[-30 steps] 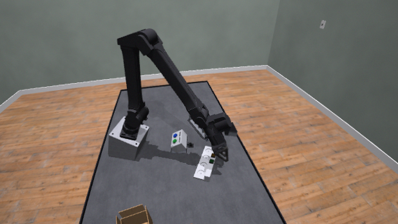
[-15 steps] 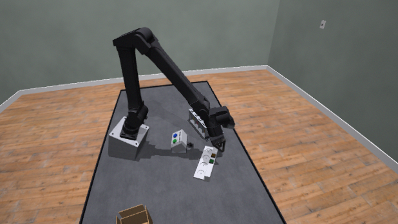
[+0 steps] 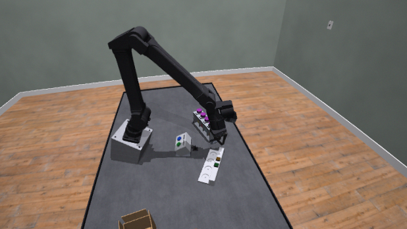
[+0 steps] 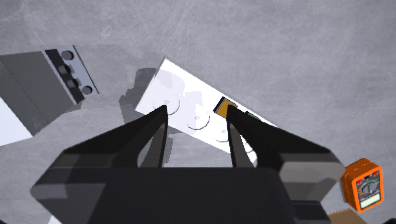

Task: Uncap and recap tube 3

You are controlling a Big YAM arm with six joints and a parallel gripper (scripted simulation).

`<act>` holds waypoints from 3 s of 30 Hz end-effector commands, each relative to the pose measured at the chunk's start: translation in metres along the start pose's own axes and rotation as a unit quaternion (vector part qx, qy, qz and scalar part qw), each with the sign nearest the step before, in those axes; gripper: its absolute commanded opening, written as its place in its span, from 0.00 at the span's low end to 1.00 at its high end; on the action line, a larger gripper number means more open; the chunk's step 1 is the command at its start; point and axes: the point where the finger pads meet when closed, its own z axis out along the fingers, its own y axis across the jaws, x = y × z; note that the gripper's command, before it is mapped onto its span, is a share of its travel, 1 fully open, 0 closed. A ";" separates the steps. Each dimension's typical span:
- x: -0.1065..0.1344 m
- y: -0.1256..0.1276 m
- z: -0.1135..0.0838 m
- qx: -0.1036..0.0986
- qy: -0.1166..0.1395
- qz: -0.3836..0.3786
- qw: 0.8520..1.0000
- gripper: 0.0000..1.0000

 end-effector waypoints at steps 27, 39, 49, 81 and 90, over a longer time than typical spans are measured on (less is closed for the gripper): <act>0.030 0.091 -0.069 -0.104 0.088 -0.101 0.985 0.49; 0.035 0.090 -0.062 -0.106 0.102 -0.101 0.984 0.49; -0.004 0.129 -0.074 -0.086 0.101 0.096 0.987 0.49; -0.027 0.209 -0.084 -0.016 0.133 0.632 0.764 0.49; -0.027 0.208 -0.084 -0.006 0.134 0.691 0.710 0.49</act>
